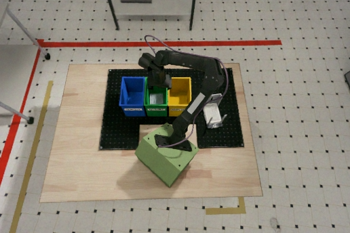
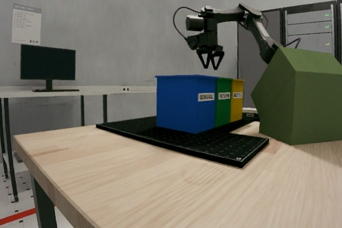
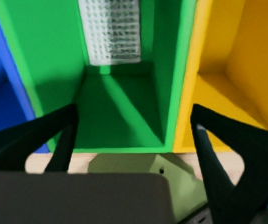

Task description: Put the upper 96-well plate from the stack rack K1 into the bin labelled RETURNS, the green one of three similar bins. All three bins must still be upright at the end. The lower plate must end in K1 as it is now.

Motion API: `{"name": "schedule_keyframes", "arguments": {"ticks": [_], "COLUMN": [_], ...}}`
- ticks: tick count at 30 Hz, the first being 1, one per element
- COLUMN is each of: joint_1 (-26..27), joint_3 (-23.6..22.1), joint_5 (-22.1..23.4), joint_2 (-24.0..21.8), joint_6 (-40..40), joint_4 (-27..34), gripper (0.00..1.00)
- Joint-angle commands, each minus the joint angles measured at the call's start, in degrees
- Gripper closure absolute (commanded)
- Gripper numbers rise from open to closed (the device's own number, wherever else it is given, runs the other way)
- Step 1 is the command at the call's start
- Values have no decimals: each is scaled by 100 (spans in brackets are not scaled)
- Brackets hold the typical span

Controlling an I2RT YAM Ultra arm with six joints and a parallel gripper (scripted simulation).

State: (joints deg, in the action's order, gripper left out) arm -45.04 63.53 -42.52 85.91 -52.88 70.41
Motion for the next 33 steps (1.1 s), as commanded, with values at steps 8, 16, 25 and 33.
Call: {"name": "schedule_keyframes", "arguments": {"ticks": [8, 16, 25, 33], "joint_1": [191, 463, 752, 903], "joint_3": [-352, -613, -795, -751], "joint_5": [-71, -50, 20, 19], "joint_2": [-741, -1343, -1872, -2101], "joint_6": [375, 739, 1130, 1376], "joint_4": [185, 280, 362, 344], "gripper": [18, 18, 18, 18]}}
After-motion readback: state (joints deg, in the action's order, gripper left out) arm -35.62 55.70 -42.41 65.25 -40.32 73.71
